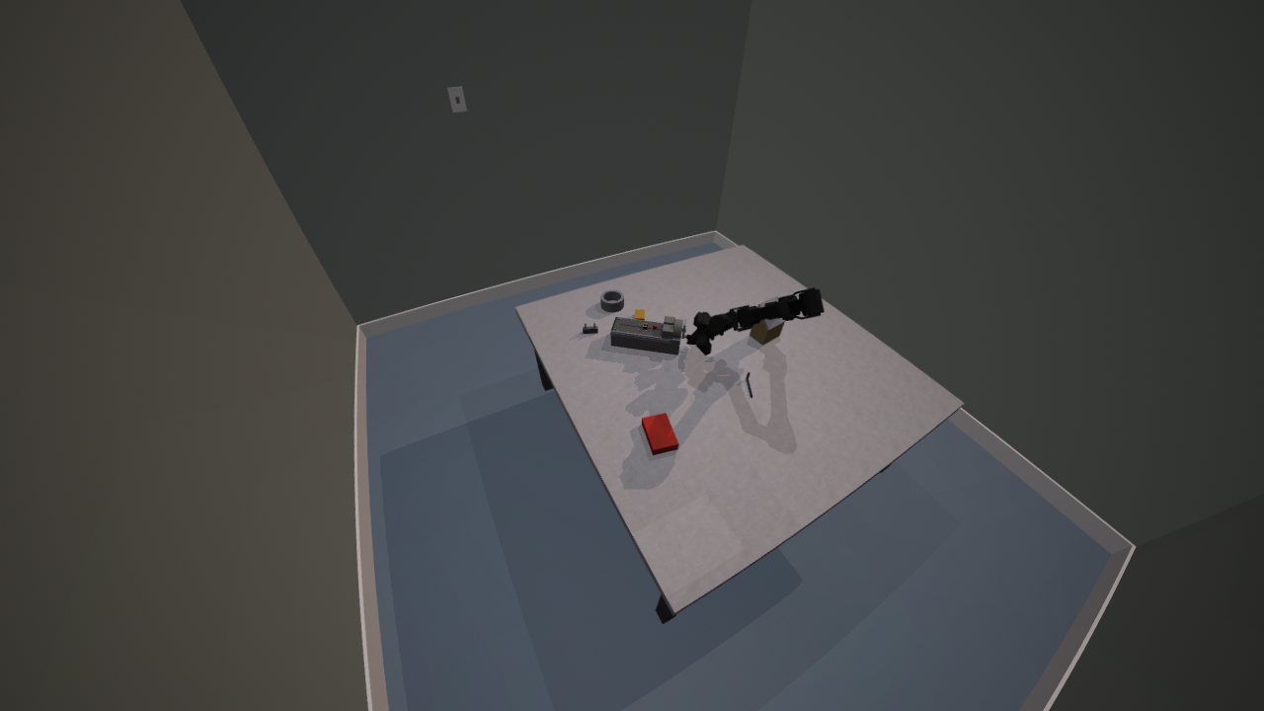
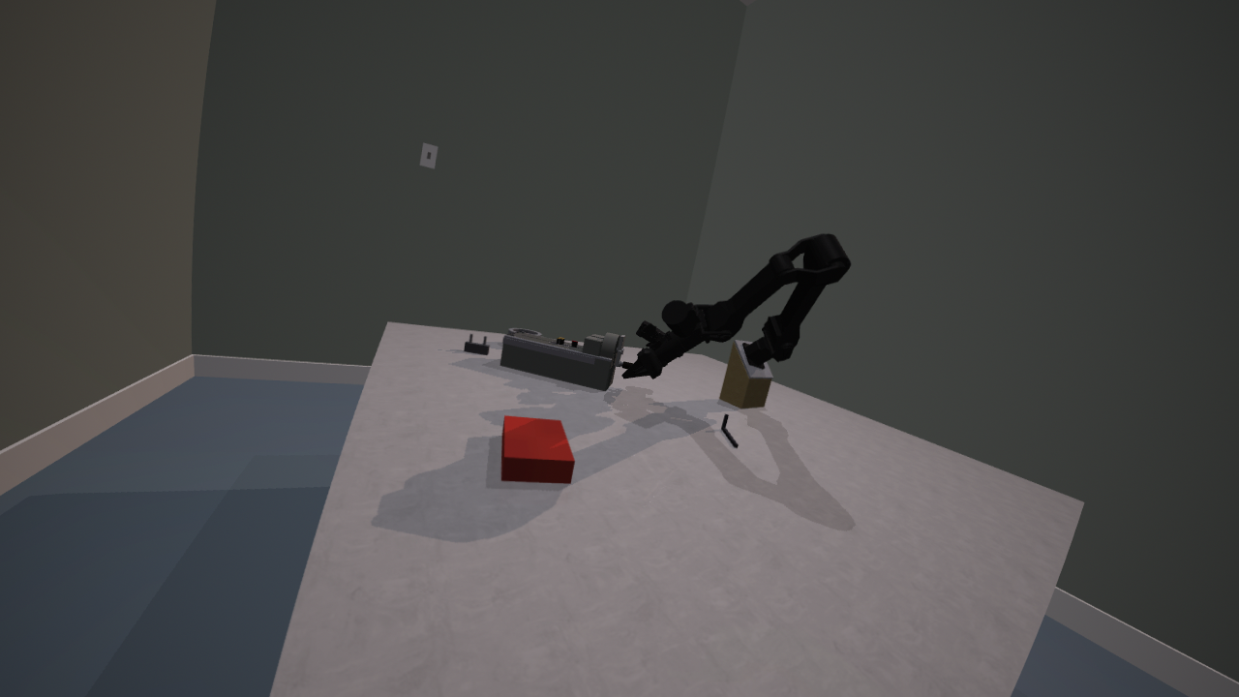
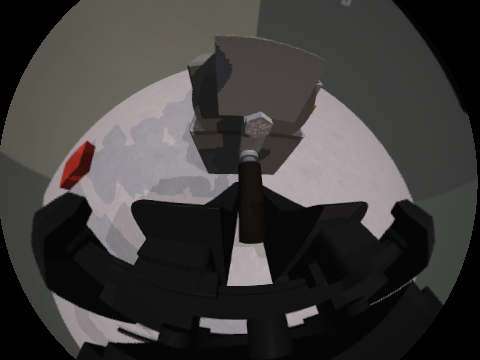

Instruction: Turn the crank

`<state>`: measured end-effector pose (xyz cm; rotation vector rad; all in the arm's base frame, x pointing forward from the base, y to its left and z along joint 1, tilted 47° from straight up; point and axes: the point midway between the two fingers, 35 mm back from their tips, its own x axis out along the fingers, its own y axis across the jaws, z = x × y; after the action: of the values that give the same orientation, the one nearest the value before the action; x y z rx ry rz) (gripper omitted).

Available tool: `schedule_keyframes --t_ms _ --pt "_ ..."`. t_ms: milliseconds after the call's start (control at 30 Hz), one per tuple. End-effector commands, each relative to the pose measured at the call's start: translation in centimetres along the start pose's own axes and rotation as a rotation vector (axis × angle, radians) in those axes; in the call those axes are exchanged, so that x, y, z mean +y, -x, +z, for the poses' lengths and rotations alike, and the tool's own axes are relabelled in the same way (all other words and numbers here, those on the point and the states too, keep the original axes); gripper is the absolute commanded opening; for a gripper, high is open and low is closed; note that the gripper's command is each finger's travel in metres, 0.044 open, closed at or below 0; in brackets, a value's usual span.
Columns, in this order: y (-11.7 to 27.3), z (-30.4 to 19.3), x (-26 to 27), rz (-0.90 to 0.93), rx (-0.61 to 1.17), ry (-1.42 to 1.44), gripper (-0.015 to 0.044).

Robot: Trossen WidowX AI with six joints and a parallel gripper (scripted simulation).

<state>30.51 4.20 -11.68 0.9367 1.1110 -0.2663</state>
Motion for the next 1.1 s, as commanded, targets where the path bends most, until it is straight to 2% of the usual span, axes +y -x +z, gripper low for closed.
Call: schedule_keyframes --t_ms 0,1067 --pt "0.04 0.02 0.92 0.026 0.003 0.009 0.0000" --pt "0.20 0.11 1.34 0.026 0.003 0.009 0.0000"
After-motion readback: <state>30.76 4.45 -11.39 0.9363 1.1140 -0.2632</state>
